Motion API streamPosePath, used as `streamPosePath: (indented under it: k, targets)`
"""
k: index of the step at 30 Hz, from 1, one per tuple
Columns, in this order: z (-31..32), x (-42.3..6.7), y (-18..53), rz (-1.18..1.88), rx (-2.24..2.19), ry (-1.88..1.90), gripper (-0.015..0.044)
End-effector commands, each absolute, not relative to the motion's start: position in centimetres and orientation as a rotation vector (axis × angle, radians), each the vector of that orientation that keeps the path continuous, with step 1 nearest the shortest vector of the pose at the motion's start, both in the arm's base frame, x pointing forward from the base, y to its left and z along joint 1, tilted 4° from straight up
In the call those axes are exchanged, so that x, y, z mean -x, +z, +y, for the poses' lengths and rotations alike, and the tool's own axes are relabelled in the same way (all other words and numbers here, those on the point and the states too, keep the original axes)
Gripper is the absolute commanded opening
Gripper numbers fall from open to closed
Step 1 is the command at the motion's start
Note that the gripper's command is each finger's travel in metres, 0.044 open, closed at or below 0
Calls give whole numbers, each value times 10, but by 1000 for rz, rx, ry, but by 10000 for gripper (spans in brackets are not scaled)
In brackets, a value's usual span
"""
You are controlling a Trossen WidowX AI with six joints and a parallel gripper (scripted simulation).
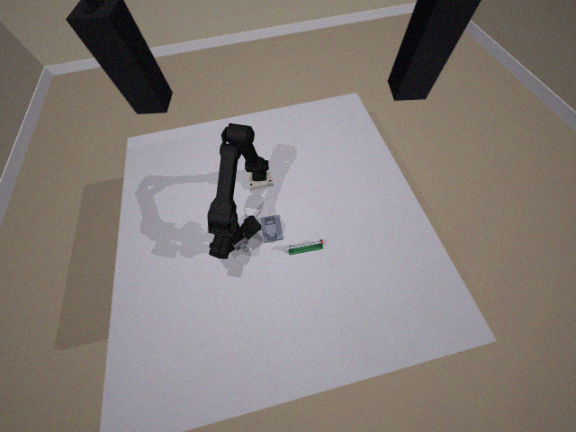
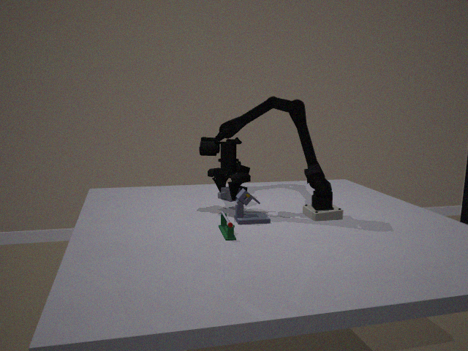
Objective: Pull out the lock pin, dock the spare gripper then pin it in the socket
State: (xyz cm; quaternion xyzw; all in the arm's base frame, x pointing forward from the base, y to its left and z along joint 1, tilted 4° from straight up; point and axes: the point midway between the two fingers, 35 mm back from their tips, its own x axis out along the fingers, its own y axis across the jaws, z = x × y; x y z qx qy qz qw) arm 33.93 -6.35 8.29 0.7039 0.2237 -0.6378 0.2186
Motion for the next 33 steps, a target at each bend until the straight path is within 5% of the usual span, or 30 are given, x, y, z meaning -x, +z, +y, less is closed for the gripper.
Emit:
streamPosePath:
  k: [1,33]
  targets:
    - [-64,-341,85,550,-2001,-1811,0]
    - [-61,-345,48,307,-2179,-1980,0]
